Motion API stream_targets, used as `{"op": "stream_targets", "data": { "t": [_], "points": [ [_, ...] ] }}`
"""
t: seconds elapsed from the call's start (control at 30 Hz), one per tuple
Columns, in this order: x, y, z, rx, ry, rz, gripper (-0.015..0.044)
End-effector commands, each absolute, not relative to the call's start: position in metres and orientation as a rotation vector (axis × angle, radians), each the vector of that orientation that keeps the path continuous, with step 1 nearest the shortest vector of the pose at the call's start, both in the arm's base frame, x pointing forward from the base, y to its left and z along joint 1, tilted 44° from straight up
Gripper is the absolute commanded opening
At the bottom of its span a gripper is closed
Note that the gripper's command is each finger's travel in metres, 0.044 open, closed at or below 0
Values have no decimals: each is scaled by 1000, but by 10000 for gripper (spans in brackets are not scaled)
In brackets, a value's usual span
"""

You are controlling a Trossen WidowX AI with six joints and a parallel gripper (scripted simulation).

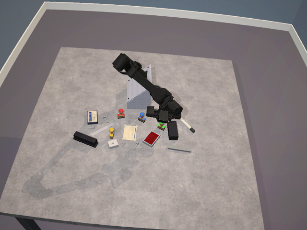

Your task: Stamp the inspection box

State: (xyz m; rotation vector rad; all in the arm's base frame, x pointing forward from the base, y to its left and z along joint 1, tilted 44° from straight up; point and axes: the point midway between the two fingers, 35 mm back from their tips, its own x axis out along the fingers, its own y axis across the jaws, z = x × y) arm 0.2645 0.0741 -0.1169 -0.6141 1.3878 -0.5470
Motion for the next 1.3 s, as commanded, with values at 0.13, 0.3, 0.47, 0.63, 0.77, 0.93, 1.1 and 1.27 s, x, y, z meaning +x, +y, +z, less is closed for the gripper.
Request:
{"op": "stream_targets", "data": {
  "t": [0.13,0.3,0.47,0.63,0.77,0.93,1.1,1.27],
  "points": [
    [266,64,-127,-620,1388,-548,220],
    [266,58,-132,-621,1387,-548,220],
    [267,52,-138,-622,1387,-549,220],
    [267,46,-143,-623,1387,-551,220],
    [267,48,-142,-617,1388,-552,214],
    [267,48,-142,-617,1388,-552,180],
    [267,48,-142,-617,1388,-552,147],
    [267,48,-142,-617,1388,-552,114]
  ]
}}
